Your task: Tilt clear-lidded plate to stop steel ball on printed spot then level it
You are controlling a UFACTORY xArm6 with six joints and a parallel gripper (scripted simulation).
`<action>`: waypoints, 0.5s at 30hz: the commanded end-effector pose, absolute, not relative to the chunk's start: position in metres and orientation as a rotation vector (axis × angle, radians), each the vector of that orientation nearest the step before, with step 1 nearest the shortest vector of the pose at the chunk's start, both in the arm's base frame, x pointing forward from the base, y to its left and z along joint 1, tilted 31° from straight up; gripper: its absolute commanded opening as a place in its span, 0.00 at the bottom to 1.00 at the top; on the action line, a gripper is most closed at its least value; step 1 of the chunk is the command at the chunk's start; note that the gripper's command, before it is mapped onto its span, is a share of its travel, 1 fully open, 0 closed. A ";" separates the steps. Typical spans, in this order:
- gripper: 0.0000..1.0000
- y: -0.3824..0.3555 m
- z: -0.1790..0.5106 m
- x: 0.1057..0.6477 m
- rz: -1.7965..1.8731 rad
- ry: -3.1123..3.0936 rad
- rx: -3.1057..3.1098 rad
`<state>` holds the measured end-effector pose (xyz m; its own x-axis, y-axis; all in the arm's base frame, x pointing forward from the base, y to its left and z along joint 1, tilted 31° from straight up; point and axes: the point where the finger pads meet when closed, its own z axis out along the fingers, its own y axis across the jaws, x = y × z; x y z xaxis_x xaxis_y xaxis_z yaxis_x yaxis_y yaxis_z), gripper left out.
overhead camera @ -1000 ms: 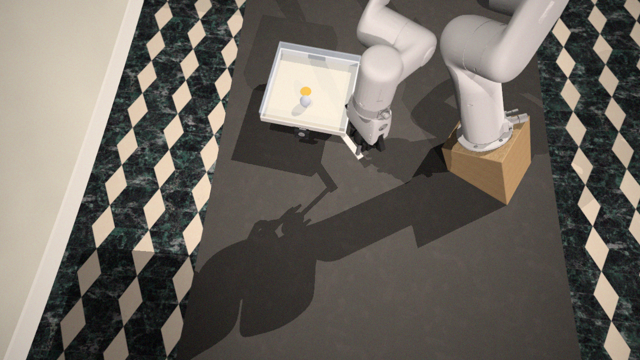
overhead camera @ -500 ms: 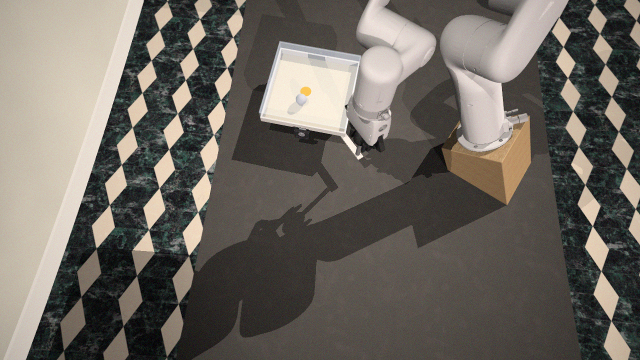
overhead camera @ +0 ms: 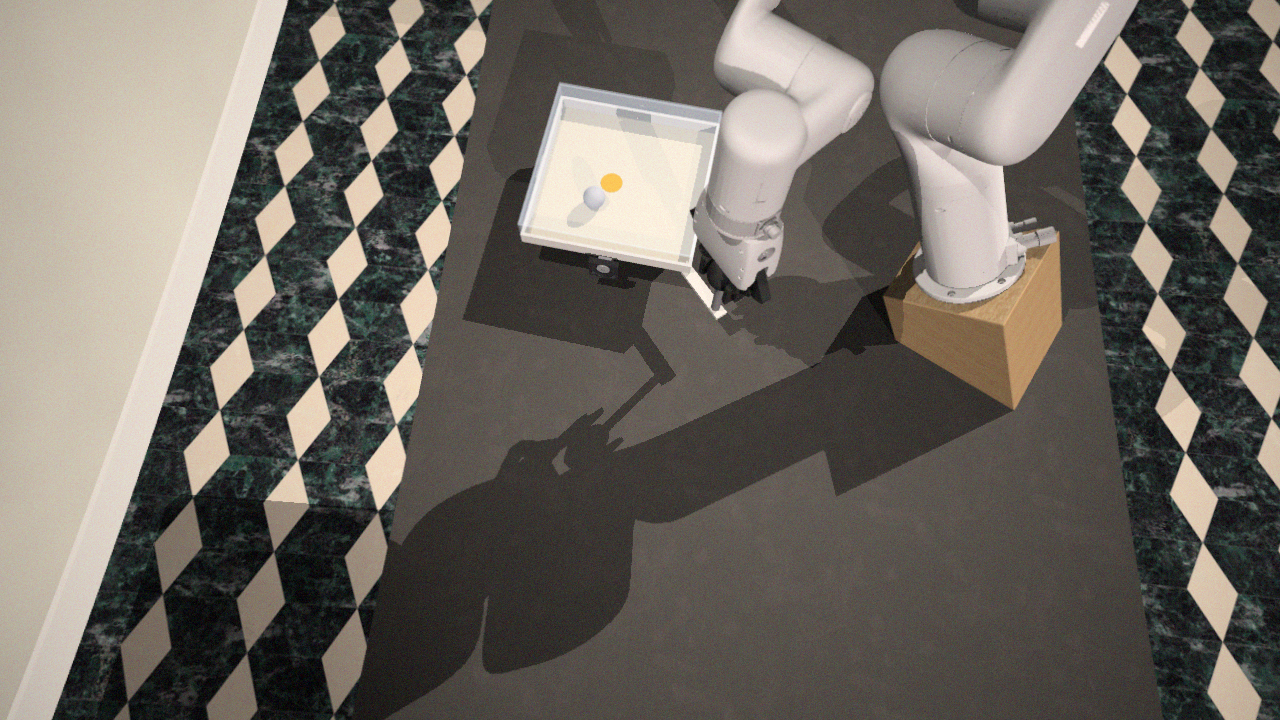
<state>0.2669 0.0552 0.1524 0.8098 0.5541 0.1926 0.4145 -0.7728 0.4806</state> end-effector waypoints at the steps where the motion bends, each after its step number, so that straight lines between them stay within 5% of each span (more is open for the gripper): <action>1: 0.00 0.055 0.153 0.267 0.455 0.724 2.573; 15: 0.00 0.055 0.152 0.267 0.455 0.724 2.573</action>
